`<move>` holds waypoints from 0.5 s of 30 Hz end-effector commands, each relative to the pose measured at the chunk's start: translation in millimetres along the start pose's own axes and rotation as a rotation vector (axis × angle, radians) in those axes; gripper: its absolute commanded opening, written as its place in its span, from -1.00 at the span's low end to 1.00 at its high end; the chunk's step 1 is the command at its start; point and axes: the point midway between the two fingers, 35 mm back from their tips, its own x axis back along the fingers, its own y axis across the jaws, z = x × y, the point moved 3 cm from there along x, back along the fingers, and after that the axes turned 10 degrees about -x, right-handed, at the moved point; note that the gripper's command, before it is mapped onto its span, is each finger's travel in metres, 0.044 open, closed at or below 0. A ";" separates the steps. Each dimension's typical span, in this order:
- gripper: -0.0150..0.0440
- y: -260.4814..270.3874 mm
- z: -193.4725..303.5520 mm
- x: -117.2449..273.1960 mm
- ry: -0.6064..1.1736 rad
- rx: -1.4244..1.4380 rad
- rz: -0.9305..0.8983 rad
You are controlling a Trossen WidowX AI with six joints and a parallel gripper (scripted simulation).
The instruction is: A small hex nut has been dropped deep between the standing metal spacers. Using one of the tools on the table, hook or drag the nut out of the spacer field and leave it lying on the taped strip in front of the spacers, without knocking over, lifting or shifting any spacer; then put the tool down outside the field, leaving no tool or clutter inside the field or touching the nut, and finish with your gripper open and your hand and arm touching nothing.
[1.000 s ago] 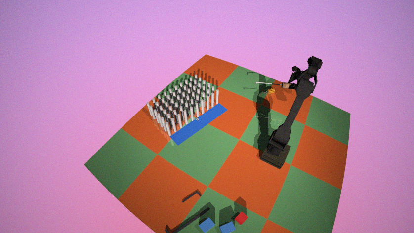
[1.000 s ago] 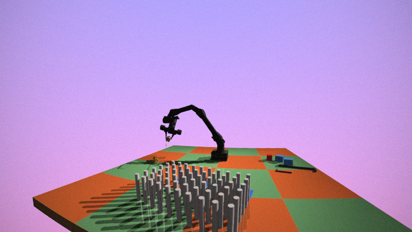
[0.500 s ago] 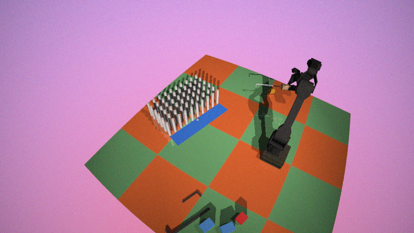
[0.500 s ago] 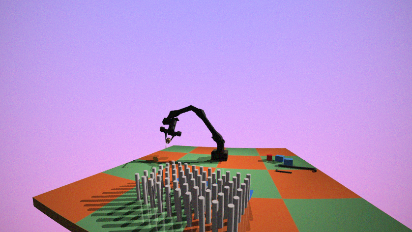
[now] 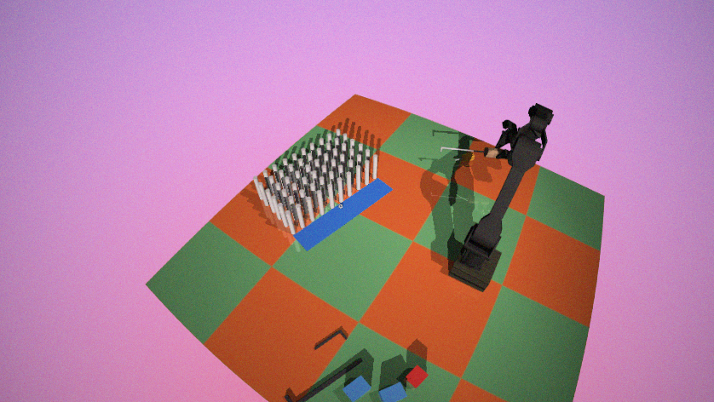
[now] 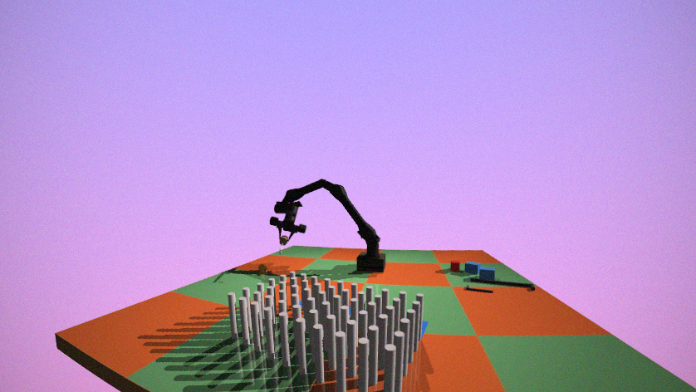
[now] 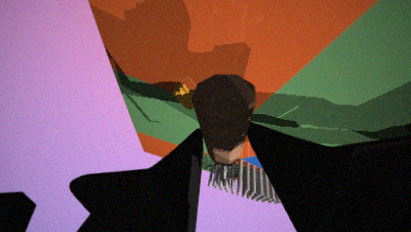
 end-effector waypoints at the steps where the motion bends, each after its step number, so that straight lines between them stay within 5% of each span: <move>1: -0.49 -0.9 -1.6 -3.9 0.007 -0.005 0.000; 15: -0.49 -2.7 -8.3 -14.9 0.007 -0.005 0.000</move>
